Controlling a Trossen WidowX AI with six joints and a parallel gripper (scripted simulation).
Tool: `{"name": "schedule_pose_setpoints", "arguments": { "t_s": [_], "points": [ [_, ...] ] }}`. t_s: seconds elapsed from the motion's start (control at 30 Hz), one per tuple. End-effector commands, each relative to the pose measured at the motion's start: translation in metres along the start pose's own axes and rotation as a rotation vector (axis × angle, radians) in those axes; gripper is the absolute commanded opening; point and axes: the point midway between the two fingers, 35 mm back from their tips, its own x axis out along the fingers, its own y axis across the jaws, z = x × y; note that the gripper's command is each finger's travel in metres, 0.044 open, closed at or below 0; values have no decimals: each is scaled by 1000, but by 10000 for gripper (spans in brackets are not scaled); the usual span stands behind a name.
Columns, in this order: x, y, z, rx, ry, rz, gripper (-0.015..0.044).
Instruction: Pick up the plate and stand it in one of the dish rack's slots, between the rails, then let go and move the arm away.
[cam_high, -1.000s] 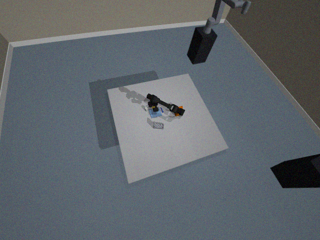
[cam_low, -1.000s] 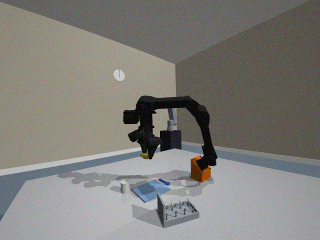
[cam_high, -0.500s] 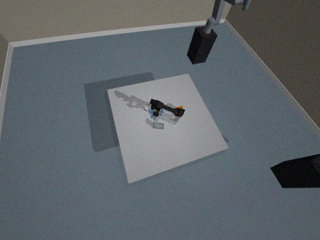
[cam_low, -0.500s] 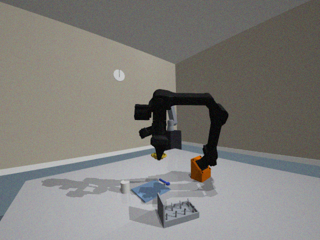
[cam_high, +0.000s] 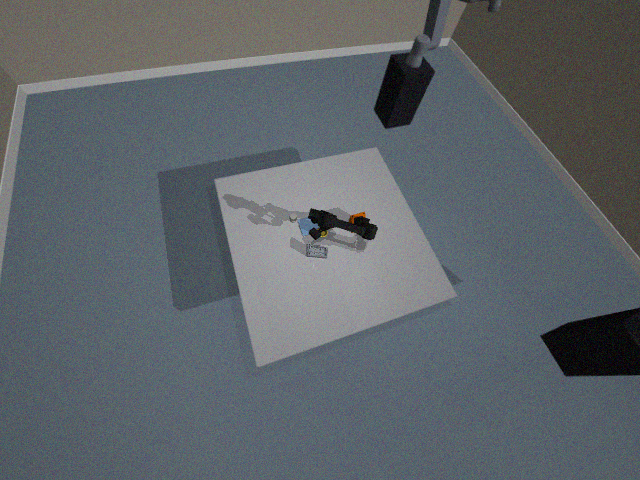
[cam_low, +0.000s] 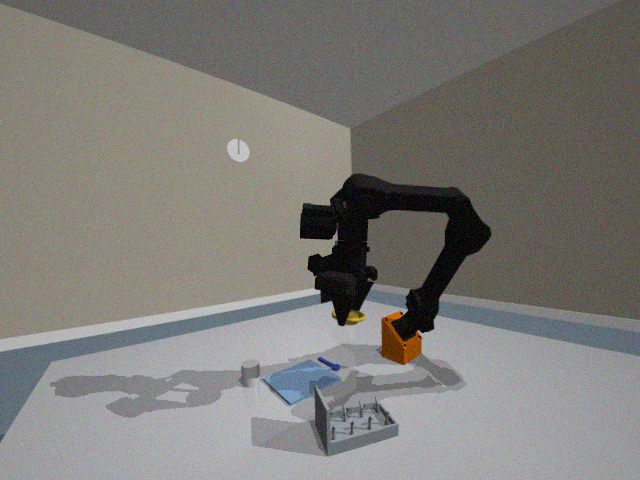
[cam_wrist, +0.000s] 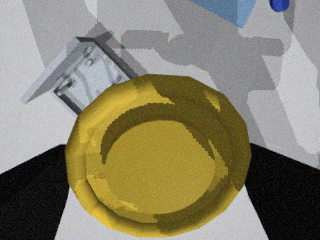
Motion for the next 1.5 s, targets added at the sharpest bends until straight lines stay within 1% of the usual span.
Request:
{"name": "schedule_pose_setpoints", "arguments": {
  "t_s": [0.0, 0.67, 0.87, 1.47],
  "points": [
    [-1, 0, -17, 105, -4, 10, 0],
    [8, -22, -100, 776, 7, 26, 0],
    [10, -23, -100, 769, -8, 19, 0],
    [66, -40, -73, 410, -398, -86, 0]
  ]
}}
